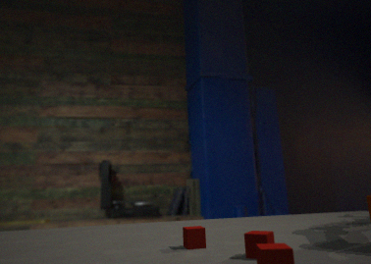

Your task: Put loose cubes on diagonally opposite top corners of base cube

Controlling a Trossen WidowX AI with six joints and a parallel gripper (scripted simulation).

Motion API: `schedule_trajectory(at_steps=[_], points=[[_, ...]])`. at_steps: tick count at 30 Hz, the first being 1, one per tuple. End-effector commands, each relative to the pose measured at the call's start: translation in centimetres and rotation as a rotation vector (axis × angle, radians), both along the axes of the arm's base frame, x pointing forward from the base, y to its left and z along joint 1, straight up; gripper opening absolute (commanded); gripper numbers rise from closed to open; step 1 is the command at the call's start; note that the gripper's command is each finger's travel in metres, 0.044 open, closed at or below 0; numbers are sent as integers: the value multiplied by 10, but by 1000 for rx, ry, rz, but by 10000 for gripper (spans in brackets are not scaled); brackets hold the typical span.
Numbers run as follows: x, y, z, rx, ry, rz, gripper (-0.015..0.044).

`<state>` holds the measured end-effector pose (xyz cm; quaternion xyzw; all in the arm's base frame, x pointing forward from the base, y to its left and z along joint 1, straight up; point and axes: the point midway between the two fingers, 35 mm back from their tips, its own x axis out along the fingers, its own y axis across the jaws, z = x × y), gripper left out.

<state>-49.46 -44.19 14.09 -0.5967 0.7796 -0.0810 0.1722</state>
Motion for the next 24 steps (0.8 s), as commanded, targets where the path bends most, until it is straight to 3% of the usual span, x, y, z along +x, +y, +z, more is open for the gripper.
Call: schedule_trajectory(at_steps=[1, 5, 15, 24], points=[[2, -2, 0, 1, -5, 3, 374], [47, -39, -1, 20, -114, 52, 269], [191, -117, -4, 126, -403, 174, 265], [338, -148, -10, 286, -633, 255, 265]])
